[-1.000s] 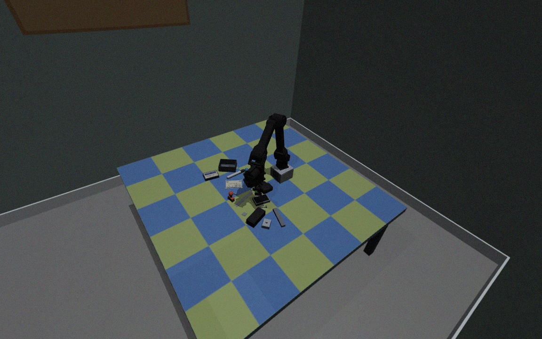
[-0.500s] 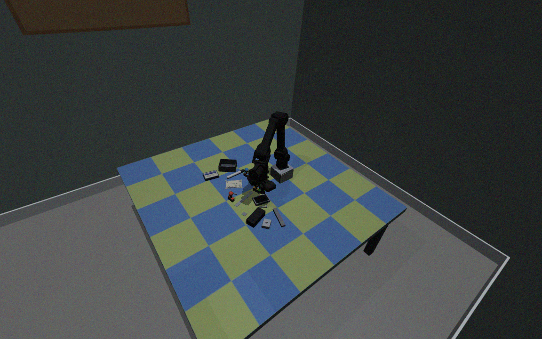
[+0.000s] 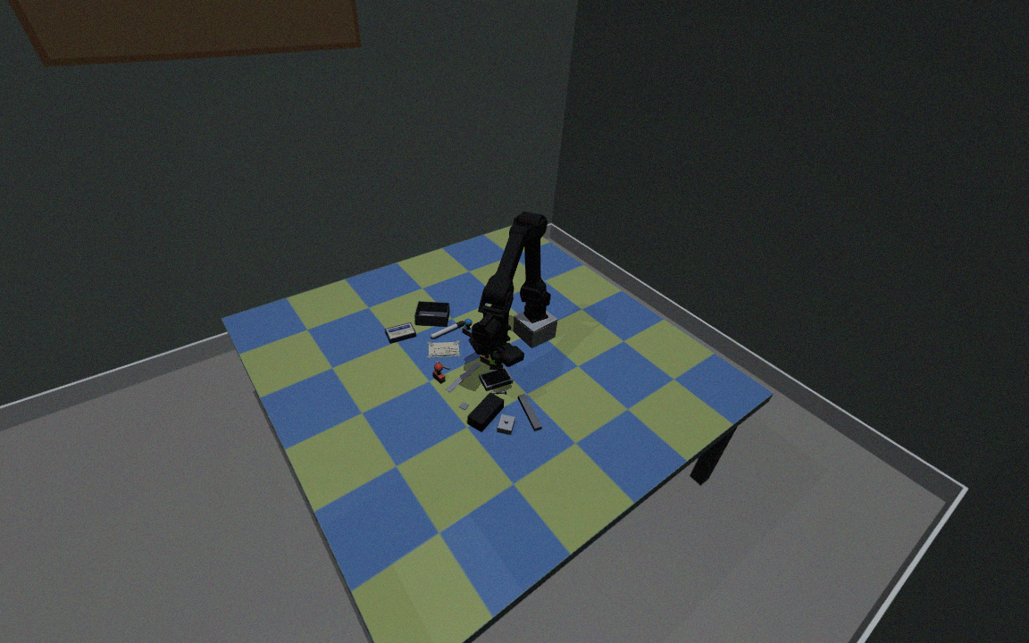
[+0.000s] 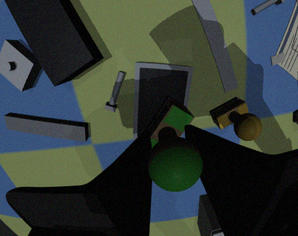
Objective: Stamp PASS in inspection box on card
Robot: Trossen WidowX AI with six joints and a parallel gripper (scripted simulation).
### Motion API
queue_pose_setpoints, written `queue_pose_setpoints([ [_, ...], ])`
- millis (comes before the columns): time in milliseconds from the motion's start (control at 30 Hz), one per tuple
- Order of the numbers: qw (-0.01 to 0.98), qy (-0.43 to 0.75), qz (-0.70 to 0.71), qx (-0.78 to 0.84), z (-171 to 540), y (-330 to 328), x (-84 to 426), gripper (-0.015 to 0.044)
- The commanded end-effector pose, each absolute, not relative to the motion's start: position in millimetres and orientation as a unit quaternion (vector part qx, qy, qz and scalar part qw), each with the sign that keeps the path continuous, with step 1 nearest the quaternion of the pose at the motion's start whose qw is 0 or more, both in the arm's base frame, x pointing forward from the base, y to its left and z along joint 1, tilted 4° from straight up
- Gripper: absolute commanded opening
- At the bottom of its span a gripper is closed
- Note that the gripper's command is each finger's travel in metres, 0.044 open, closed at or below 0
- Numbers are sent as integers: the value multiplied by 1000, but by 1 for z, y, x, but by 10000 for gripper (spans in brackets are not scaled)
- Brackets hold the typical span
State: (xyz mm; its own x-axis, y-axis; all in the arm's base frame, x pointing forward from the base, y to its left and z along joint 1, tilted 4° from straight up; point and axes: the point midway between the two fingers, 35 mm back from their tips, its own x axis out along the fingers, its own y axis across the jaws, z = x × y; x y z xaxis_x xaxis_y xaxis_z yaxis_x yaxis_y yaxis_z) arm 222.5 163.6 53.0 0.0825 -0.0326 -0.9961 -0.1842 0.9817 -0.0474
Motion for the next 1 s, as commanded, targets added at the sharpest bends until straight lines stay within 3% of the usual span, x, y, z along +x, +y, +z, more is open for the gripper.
queue_pose_setpoints([
  [0,731,676,49,-81,49,162,222,0],
  [967,731,676,49,-82,29,162,224,0],
])
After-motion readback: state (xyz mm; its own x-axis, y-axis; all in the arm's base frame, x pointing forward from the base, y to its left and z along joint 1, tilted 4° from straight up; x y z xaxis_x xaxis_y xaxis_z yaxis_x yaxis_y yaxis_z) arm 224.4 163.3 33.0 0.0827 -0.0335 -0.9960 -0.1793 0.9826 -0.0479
